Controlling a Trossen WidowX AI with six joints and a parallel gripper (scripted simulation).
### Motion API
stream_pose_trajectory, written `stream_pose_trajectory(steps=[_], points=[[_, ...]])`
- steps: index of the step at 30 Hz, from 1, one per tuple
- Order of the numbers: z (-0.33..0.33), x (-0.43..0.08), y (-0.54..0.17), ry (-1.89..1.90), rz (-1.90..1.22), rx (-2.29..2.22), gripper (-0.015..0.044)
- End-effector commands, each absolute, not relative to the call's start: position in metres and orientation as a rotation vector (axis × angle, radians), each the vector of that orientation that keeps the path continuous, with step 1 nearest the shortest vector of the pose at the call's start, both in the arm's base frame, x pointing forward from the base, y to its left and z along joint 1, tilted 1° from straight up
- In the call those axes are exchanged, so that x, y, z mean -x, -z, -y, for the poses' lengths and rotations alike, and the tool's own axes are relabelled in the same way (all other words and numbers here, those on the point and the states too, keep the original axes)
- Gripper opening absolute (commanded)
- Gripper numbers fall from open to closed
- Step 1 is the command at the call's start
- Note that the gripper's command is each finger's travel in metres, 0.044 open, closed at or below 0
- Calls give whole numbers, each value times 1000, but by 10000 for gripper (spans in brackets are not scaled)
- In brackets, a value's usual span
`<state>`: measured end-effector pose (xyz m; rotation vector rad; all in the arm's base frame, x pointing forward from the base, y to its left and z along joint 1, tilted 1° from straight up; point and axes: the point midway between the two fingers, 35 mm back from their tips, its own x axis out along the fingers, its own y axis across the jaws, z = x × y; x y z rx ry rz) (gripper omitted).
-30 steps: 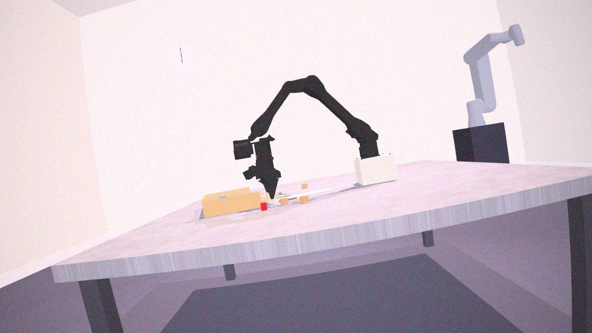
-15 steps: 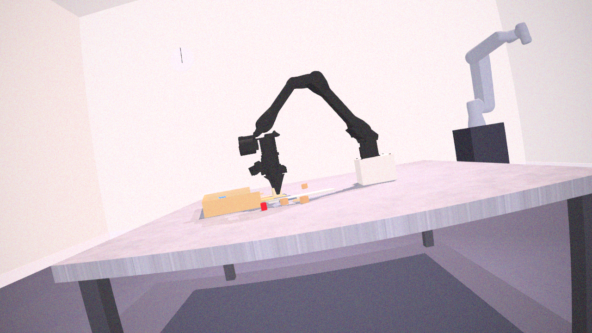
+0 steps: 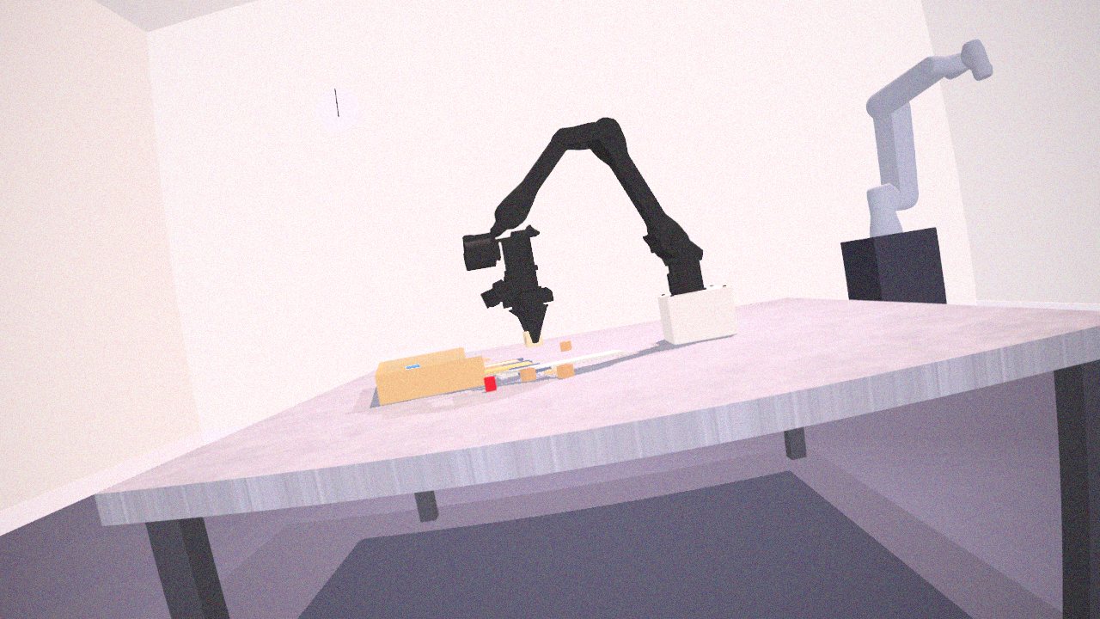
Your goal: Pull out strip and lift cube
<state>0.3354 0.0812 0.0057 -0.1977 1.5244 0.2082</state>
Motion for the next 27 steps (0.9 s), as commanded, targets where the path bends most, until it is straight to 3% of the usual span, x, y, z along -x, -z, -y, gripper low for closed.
stream_pose_trajectory(steps=[1, 9, 27], points=[[-78, -324, -8, -212, -1517, 203, 0], [-72, -297, -6, -212, -1520, 203, 0], [-71, -295, -42, -212, -1519, 203, 0]])
